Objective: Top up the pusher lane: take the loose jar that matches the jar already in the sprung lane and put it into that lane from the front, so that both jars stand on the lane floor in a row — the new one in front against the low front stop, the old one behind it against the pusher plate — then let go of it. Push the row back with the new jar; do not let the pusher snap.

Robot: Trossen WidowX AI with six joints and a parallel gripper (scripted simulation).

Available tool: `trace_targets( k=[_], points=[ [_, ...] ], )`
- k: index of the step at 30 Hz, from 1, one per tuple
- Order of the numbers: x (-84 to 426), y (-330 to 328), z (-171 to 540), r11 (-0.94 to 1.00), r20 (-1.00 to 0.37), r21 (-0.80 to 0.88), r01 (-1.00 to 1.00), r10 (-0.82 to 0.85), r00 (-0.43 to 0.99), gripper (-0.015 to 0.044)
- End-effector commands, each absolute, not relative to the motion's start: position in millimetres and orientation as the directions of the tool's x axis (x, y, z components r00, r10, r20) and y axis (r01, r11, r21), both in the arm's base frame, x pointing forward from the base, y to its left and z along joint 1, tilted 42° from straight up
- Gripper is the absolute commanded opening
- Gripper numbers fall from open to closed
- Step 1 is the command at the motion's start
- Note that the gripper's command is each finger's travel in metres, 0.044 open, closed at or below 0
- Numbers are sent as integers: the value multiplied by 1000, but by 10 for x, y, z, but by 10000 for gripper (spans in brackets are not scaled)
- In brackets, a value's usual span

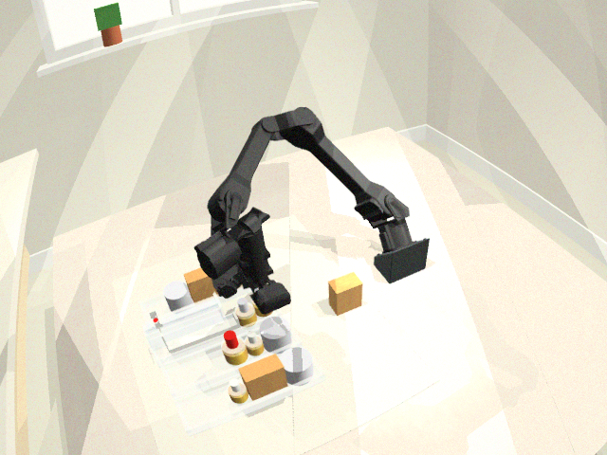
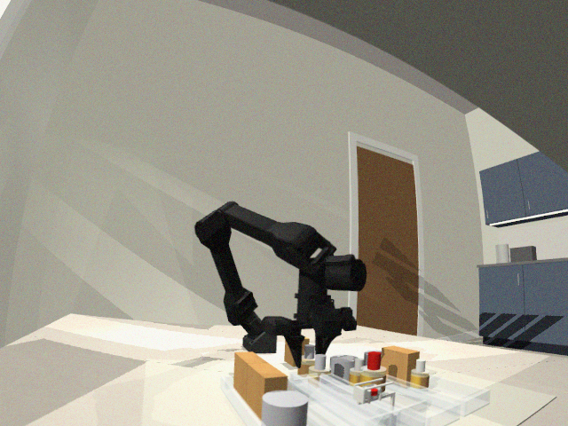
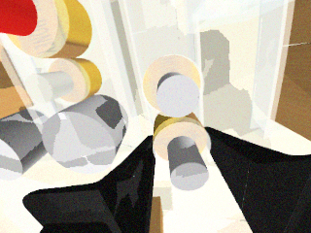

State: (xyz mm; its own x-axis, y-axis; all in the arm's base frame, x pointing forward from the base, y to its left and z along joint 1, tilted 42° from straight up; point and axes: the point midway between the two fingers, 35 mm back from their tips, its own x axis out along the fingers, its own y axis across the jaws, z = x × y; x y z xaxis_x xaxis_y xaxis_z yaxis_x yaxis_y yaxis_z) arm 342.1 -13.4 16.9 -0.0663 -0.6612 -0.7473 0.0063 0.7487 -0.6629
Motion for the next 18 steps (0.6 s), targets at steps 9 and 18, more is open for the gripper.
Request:
trace_targets(
  k=[9,18],
  points=[
    [3456,-167,141,744,-744,-668,10,-667,-51,0],
    [3454,-186,117,744,-744,-668,10,-667,-51,0]
  ],
)
